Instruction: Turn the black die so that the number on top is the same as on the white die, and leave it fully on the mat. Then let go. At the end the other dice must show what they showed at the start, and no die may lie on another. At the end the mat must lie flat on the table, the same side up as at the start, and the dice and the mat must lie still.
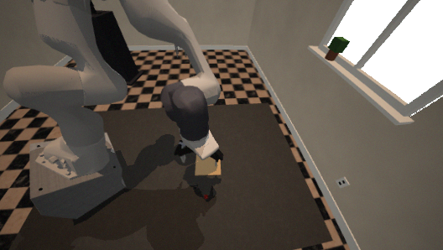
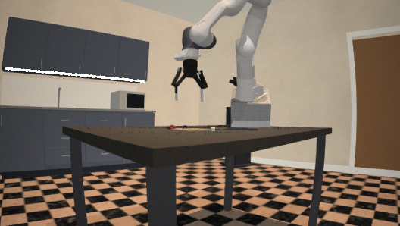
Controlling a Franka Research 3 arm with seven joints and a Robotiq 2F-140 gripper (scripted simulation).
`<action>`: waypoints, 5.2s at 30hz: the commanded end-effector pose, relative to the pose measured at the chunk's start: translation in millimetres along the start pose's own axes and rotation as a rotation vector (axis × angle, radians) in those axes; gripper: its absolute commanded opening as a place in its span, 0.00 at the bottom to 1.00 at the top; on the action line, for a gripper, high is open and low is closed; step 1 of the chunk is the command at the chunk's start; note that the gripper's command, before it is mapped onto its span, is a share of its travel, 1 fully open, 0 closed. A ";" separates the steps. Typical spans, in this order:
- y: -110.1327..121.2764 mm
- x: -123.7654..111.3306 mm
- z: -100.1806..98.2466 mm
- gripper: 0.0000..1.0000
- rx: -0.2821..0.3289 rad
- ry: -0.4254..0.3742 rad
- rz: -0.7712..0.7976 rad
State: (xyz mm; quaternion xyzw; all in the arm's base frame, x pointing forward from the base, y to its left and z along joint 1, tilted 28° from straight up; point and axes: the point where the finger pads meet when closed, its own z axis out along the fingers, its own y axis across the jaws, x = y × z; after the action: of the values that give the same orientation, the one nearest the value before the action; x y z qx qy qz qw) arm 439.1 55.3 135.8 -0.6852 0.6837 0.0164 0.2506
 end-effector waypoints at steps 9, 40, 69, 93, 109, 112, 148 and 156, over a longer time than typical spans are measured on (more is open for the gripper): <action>17.9 78.3 0.4 1.00 0.003 0.029 -0.160; 17.9 78.3 0.4 1.00 0.003 0.029 -0.160; 15.3 79.3 12.6 1.00 0.010 0.029 0.318; 13.5 79.5 23.2 1.00 0.016 0.027 0.726; 12.6 79.4 30.3 1.00 0.020 0.024 0.997; 12.5 79.3 31.4 1.00 0.020 0.024 1.040; 11.6 78.6 41.1 0.19 0.024 0.020 1.410; 11.6 78.6 41.1 0.19 0.024 0.020 1.410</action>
State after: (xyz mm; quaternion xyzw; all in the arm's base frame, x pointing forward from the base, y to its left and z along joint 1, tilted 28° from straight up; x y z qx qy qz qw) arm 444.6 -0.7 66.8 -0.0875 0.9663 0.1602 0.1815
